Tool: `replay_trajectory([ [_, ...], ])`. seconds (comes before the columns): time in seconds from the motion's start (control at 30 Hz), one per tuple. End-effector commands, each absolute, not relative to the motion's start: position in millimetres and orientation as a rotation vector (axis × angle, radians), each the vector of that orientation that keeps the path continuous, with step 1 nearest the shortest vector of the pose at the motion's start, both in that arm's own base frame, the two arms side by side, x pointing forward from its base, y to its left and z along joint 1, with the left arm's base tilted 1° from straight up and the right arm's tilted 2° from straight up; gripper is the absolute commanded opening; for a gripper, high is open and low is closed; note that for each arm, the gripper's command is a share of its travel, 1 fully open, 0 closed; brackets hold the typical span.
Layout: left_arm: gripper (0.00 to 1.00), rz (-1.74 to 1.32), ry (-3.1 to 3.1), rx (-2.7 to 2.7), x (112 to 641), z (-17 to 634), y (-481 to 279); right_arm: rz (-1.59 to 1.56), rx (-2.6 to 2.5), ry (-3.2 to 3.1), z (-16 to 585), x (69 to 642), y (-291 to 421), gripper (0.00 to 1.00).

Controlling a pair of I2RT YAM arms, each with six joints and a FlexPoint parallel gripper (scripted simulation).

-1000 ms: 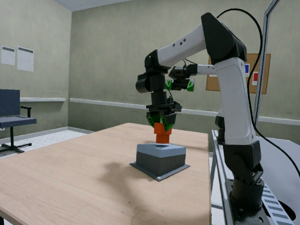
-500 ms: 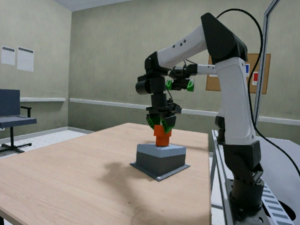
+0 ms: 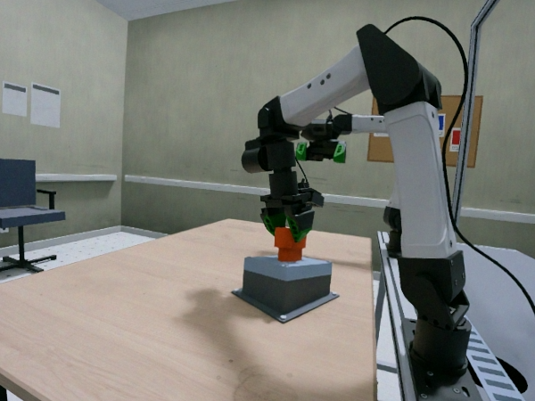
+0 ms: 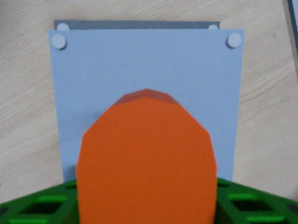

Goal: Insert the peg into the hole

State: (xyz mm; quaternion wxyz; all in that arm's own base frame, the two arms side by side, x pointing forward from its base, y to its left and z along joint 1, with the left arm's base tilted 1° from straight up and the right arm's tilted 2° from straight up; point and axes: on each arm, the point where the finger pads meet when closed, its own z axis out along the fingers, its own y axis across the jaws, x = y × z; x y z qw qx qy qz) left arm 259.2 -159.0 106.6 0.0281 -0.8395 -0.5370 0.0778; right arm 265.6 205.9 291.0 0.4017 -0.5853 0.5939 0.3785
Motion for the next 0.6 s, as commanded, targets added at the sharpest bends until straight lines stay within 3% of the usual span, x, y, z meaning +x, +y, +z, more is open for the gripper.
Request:
replay_trajectory([
  [0.0,0.33,0.206,-1.676,-2.64,261,118,-159,0.952,-1.493,1.474,299,262,208,1.0],
  [0.57,0.33,0.215,-1.668,-2.62,260,103,-157,0.952,-1.493,1.474,299,262,208,1.0],
])
